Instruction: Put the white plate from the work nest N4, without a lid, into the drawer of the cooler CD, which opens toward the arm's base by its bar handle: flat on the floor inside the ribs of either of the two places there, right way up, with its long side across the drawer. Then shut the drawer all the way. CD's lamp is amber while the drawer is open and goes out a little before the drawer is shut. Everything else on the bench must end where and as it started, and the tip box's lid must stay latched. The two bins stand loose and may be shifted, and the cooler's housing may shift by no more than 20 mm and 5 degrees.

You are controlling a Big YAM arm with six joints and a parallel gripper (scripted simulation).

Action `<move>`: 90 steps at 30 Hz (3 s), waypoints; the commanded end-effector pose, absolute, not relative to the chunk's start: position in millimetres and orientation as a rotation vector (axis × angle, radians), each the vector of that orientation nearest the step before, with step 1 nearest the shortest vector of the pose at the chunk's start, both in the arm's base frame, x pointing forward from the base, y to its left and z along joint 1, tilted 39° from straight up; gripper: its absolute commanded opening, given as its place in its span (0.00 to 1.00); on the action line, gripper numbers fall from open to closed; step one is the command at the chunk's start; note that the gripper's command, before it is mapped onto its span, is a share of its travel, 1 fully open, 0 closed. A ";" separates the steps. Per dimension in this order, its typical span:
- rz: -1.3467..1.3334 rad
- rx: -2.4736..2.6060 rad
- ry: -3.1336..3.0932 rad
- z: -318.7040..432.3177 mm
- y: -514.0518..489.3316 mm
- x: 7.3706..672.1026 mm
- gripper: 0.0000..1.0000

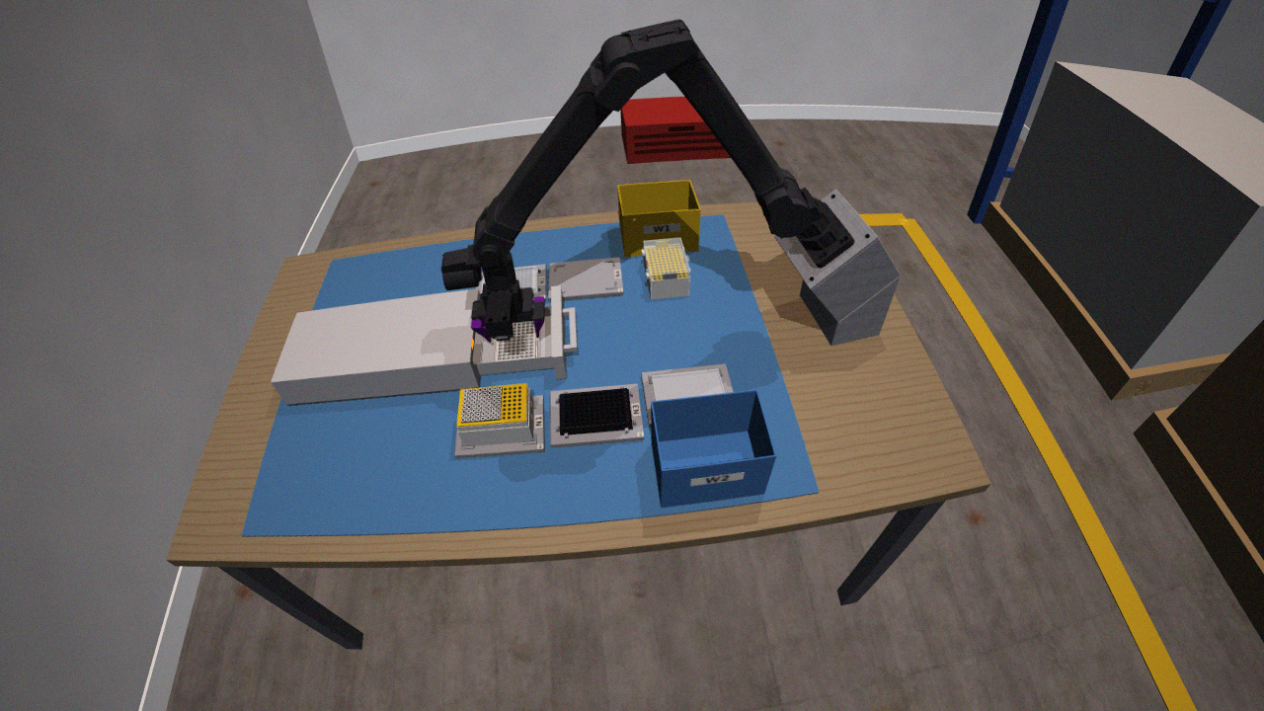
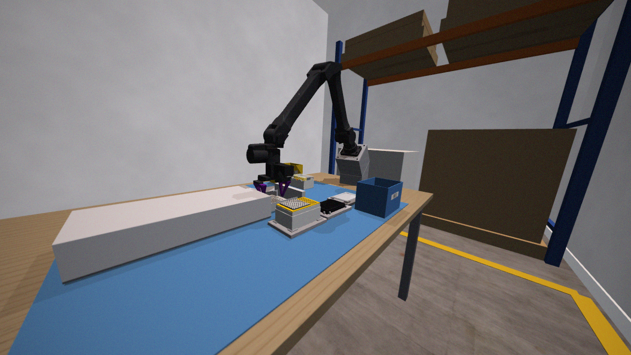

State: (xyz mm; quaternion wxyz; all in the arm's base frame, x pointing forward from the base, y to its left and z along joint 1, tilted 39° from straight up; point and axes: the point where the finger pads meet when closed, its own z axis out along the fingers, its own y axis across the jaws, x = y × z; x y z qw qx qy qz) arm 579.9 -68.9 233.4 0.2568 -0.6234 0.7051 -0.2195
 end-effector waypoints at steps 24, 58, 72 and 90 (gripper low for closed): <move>-0.614 -1.683 1.904 272.1 -75.1 551.7 1.00; -0.654 -1.661 1.874 326.2 -76.5 534.3 1.00; -0.658 -1.658 1.871 341.0 -76.5 524.1 1.00; -0.649 -1.663 1.879 350.7 -76.9 513.2 1.00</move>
